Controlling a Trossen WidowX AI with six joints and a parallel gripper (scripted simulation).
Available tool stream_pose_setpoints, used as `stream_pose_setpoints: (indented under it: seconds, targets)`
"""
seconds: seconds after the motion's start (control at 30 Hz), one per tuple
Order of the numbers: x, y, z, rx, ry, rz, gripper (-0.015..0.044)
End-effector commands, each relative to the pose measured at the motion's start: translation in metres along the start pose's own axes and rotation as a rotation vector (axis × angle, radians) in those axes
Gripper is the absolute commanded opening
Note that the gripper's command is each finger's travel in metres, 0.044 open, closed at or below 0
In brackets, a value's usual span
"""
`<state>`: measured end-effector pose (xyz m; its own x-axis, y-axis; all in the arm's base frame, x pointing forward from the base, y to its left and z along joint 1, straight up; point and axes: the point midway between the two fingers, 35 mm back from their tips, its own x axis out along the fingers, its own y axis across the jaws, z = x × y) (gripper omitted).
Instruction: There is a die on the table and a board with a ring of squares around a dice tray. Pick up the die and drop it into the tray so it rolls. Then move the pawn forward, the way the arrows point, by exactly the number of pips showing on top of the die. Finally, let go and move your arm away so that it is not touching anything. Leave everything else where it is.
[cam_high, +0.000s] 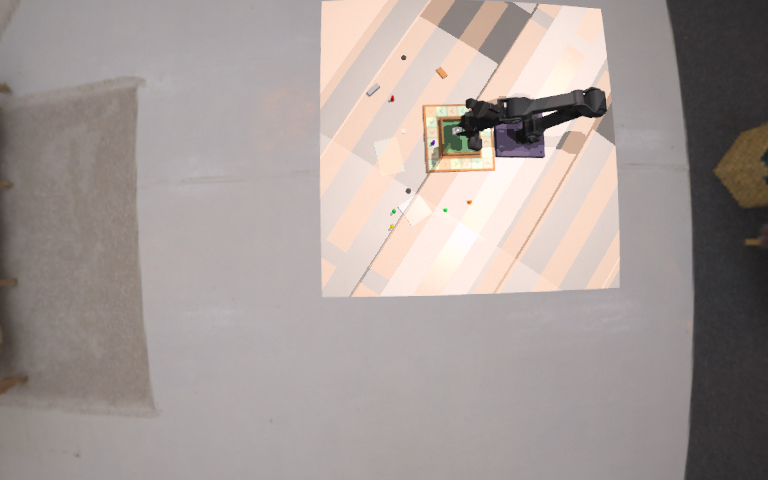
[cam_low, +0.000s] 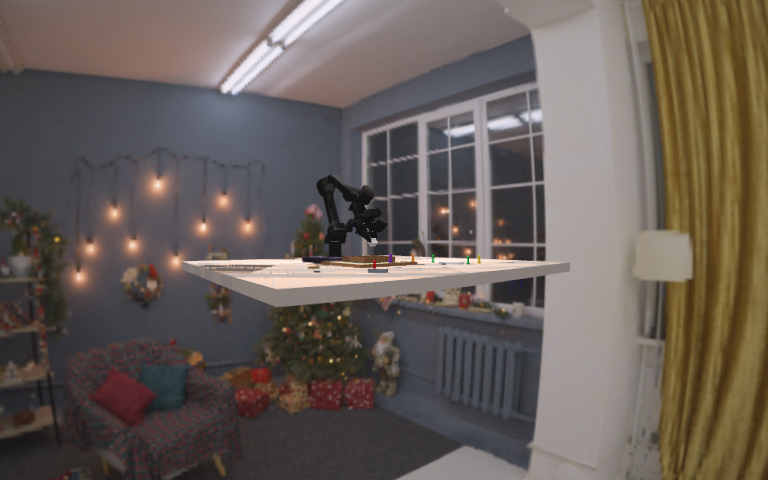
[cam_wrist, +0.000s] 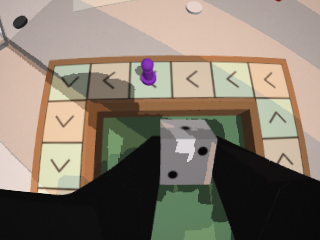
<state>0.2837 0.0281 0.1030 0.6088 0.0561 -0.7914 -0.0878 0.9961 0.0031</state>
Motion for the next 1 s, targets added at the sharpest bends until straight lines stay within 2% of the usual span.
stream_pose_setpoints:
  seconds: [0.0,0.1,0.2,0.43,0.97]
  targets:
    - [0.001,0.000,-0.002,-0.004,-0.132,-0.003,0.0000]
    - [0.000,0.000,-0.001,-0.003,-0.211,-0.002,0.0000]
    - [-0.002,0.000,-0.001,-0.003,-0.216,-0.002,0.0000]
    - [-0.046,-0.003,-0.008,-0.003,-0.214,-0.002,0.0000]
    - [-0.044,-0.003,-0.010,0.004,-0.212,-0.006,0.0000]
